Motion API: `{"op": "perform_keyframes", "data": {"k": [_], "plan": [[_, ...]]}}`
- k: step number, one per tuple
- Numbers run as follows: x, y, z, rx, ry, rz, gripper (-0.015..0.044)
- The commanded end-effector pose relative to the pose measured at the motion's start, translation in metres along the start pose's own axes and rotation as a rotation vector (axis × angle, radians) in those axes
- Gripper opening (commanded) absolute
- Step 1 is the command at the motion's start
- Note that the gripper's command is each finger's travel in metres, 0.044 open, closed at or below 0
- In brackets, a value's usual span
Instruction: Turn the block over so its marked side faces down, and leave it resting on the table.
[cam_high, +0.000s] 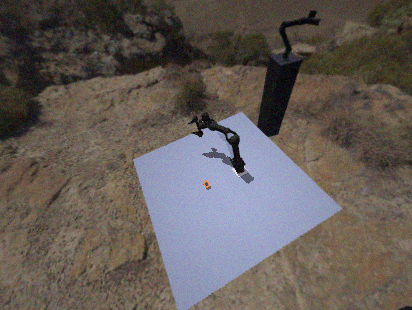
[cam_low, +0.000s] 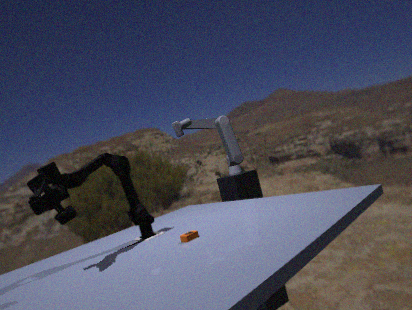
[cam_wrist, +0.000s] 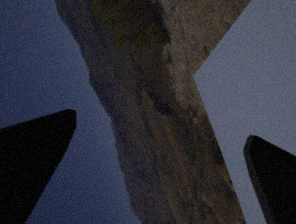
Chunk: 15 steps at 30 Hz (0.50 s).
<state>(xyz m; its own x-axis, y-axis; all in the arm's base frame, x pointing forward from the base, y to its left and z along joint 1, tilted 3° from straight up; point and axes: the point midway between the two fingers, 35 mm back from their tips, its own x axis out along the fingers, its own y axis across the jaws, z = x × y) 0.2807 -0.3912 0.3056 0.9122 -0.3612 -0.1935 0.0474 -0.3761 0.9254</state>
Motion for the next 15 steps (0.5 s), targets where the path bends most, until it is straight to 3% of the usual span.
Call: {"op": "perform_keyframes", "data": {"k": [1, 8, 15], "plan": [[0.035, -0.037, -0.050, -0.155, 0.042, -0.138, 0.0440], [0.064, -0.102, -0.131, -0.466, 0.144, -0.361, 0.0440], [0.058, -0.176, -0.212, -0.828, 0.351, -0.600, 0.0440]]}}
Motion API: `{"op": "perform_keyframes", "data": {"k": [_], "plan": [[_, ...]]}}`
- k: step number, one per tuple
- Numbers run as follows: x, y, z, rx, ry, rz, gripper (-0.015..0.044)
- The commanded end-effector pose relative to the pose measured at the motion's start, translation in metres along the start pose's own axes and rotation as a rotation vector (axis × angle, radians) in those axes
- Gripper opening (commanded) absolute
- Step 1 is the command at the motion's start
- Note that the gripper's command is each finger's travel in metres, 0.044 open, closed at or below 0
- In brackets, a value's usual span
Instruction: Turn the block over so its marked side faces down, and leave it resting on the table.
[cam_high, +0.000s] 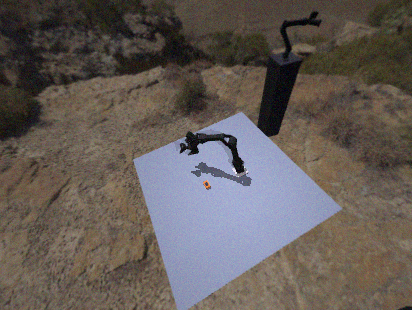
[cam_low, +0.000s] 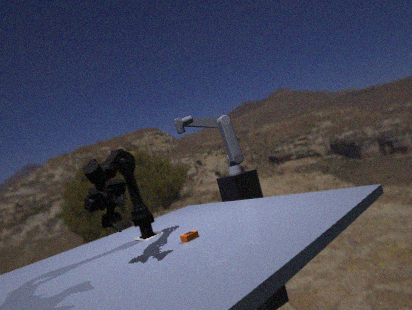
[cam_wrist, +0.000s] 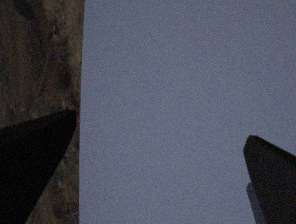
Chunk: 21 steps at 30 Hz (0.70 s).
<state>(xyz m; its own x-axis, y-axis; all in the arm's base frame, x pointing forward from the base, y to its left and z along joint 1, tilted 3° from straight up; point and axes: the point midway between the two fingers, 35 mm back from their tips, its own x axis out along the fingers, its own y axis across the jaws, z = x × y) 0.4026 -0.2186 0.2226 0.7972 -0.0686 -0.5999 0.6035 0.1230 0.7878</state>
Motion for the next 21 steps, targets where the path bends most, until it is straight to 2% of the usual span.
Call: {"op": "perform_keyframes", "data": {"k": [1, 7, 14, 17, 21], "plan": [[0.019, -0.007, -0.071, -0.280, 0.134, -0.148, 0.0440], [0.019, -0.027, -0.162, -0.705, 0.347, -0.313, 0.0440], [-0.012, -0.061, -0.252, -1.279, 0.644, -0.461, 0.0440], [-0.032, -0.075, -0.279, -1.525, 0.775, -0.505, 0.0440], [-0.035, -0.077, -0.283, -1.567, 0.798, -0.512, 0.0440]]}}
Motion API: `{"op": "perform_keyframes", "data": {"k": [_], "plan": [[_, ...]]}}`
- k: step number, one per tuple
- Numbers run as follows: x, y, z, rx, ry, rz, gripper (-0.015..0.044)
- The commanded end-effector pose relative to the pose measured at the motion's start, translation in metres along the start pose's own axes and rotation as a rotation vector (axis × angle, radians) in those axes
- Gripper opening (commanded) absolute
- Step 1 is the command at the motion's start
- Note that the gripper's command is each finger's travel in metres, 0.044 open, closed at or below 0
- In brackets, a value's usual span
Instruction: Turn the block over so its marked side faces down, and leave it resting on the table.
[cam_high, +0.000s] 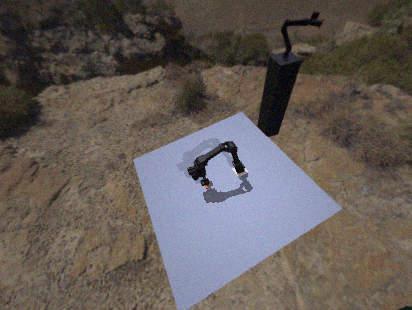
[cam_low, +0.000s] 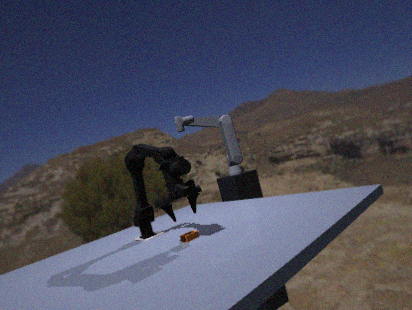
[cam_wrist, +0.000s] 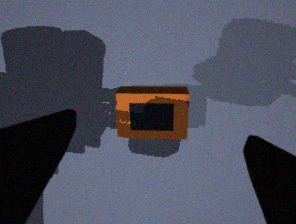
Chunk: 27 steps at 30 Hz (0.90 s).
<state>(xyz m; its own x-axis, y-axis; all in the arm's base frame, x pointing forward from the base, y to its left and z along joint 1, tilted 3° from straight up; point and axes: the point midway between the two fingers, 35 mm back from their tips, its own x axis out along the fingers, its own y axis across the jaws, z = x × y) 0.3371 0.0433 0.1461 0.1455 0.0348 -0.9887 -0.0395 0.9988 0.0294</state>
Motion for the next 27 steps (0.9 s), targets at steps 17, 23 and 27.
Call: {"op": "perform_keyframes", "data": {"k": [17, 23, 27], "plan": [[0.036, 0.005, -0.020, -0.157, 0.072, -0.045, 0.0440], [0.046, 0.005, -0.021, -0.157, 0.072, -0.045, 0.0440], [0.051, 0.005, -0.021, -0.157, 0.072, -0.045, 0.0440]]}}
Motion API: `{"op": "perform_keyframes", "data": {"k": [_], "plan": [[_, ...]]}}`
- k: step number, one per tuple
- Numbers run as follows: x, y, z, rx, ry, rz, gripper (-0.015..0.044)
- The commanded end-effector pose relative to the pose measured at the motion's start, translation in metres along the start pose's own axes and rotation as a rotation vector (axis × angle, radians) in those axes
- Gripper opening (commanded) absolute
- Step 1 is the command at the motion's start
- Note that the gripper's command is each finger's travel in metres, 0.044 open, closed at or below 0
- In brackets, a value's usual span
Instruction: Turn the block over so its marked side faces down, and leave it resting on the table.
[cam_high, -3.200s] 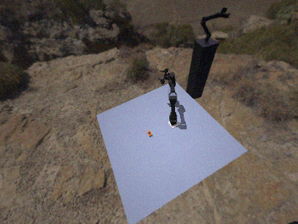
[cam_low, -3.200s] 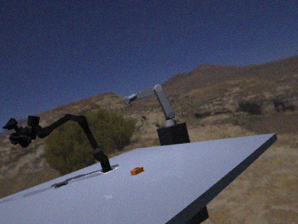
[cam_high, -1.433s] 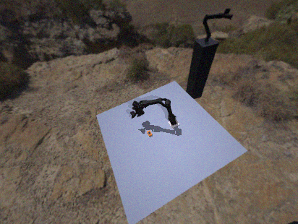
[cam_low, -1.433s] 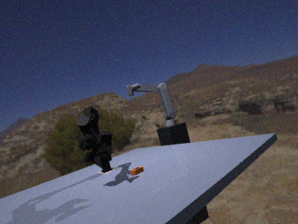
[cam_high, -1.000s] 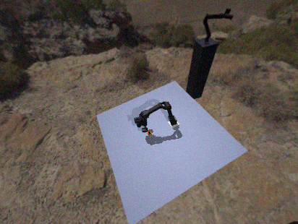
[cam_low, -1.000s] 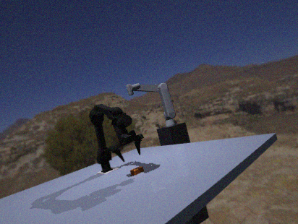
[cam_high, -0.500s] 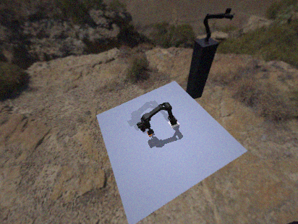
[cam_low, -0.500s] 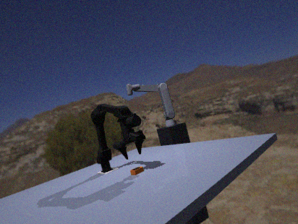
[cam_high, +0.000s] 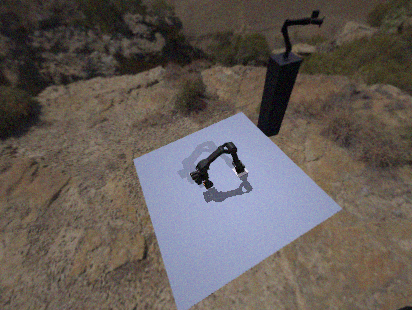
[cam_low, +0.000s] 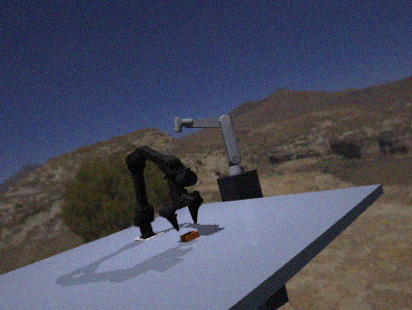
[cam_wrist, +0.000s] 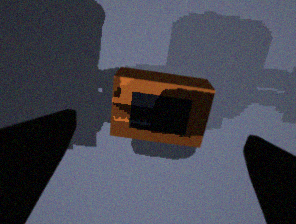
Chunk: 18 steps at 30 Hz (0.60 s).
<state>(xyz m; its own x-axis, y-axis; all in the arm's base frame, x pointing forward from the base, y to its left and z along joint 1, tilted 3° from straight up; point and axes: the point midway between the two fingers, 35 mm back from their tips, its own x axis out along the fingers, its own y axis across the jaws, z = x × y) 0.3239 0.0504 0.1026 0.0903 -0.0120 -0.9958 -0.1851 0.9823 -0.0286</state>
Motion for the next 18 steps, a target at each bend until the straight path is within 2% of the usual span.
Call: {"op": "perform_keyframes", "data": {"k": [1, 18], "plan": [[0.009, 0.000, -0.002, -0.005, 0.011, -0.004, 0.0440], [0.034, 0.000, -0.002, -0.005, 0.011, -0.004, 0.0440]]}}
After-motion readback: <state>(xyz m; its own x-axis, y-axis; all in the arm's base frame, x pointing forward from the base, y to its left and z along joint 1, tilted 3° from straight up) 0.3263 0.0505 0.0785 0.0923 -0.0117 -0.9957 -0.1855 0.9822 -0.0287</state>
